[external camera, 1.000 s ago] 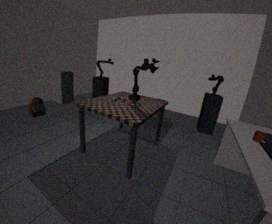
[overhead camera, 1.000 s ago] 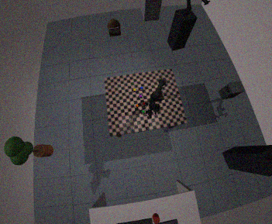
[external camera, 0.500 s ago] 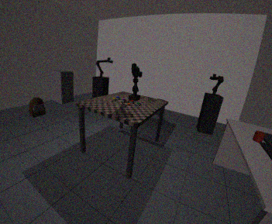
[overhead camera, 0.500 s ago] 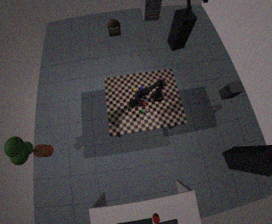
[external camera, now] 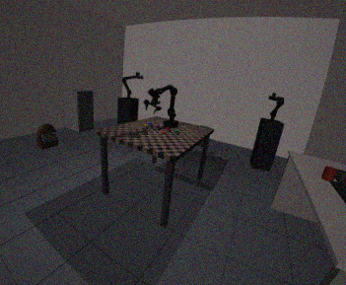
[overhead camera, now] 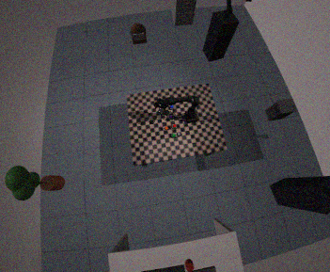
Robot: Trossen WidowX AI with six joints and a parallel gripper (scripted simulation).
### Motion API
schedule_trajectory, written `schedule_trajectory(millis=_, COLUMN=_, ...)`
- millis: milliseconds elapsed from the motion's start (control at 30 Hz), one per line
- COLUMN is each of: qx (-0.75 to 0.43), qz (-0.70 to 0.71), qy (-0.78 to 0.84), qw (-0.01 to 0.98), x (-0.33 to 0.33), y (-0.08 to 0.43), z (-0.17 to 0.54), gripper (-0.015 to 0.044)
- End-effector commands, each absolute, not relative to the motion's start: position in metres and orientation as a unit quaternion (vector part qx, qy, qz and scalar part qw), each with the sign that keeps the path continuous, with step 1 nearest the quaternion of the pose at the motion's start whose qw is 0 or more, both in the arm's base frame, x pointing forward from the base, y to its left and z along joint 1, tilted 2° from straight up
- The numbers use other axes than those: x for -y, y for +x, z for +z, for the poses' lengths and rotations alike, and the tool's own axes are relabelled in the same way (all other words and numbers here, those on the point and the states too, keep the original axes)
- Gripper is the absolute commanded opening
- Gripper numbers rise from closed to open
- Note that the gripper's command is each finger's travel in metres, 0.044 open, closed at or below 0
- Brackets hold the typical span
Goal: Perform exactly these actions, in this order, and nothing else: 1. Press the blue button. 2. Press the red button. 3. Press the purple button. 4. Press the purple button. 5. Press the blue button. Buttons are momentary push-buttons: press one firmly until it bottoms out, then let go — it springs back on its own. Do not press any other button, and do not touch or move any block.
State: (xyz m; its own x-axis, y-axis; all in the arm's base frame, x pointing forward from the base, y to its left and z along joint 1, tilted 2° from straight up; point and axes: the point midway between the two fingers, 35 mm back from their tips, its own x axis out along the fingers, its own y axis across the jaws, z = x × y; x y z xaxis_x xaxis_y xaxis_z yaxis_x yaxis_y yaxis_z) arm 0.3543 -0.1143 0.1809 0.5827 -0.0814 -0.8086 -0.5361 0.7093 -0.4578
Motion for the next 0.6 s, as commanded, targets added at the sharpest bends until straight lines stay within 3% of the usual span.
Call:
schedule_trajectory(millis=0, qx=-0.542, qz=0.07, qy=-0.233, qw=0.804, x=0.16, y=0.301, z=0.149, gripper=0.04)
schedule_trajectory(millis=267, qx=-0.693, qz=-0.076, qy=0.033, qw=0.716, x=0.204, y=0.174, z=0.109, gripper=0.04)
schedule_trajectory(millis=533, qx=-0.697, qz=-0.081, qy=0.042, qw=0.712, x=0.204, y=0.17, z=0.108, gripper=0.04)
schedule_trajectory(millis=567, qx=-0.697, qz=-0.081, qy=0.042, qw=0.712, x=0.204, y=0.17, z=0.106, gripper=0.0374)
